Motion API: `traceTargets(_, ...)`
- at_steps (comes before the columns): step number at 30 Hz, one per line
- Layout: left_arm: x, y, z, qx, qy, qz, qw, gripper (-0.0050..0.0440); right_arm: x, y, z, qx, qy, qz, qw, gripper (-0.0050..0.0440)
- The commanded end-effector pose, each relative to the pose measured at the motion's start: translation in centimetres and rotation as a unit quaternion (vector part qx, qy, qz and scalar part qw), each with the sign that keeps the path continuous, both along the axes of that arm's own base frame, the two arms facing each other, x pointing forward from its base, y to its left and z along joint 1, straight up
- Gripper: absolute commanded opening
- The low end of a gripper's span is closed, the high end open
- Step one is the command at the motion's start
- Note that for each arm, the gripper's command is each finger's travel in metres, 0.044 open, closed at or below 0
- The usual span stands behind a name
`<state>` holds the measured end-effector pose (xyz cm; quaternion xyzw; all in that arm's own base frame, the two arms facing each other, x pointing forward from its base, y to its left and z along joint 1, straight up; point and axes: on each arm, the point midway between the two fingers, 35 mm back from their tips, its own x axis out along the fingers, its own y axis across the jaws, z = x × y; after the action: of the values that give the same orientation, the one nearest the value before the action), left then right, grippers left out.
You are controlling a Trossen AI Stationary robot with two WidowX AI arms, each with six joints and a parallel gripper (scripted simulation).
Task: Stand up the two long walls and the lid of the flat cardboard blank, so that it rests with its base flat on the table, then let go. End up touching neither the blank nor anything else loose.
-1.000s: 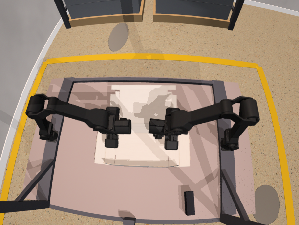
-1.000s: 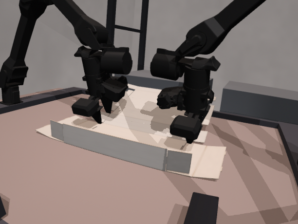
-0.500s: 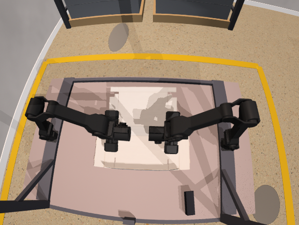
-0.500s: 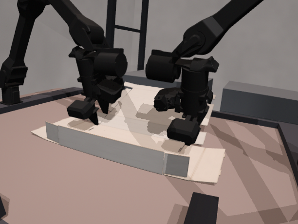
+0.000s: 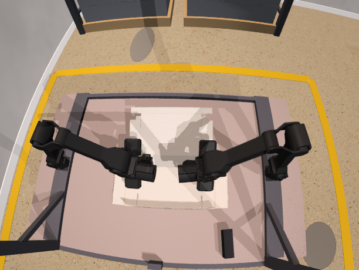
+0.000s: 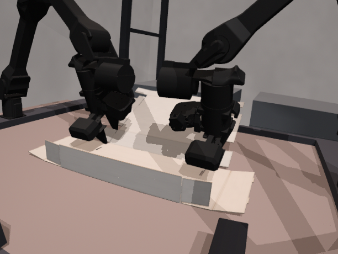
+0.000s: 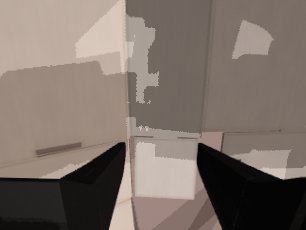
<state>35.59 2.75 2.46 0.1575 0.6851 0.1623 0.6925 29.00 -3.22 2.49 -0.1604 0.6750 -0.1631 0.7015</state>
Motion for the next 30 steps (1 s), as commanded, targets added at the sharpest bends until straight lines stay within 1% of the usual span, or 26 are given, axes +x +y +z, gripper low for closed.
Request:
traceTargets(1,0.5,-1.4,-0.5,-0.008,-0.005,0.0,1.0,0.0236,0.3,1.4,-0.8,0.01,0.003,0.002,1.0,0.024)
traceTargets(15,0.4,-3.4,-0.5,-0.008,-0.005,-0.001,1.0,0.0236,0.3,3.4,-0.8,0.01,0.003,0.002,1.0,0.024)
traceTargets(20,0.4,-3.4,-0.6,0.031,-0.005,0.0,0.999,0.0236,0.3,3.5,-1.0,-0.032,0.003,0.001,0.999,0.024)
traceTargets(22,0.4,-3.0,-0.3,0.032,-0.005,0.0,0.999,0.0284,0.3,3.0,-0.7,-0.033,0.003,0.001,0.999,0.0288)
traceTargets(30,0.3,-3.2,-0.2,0.032,-0.004,0.0,0.999,0.0286,0.4,3.2,-0.5,-0.031,0.002,0.001,1.0,0.029)
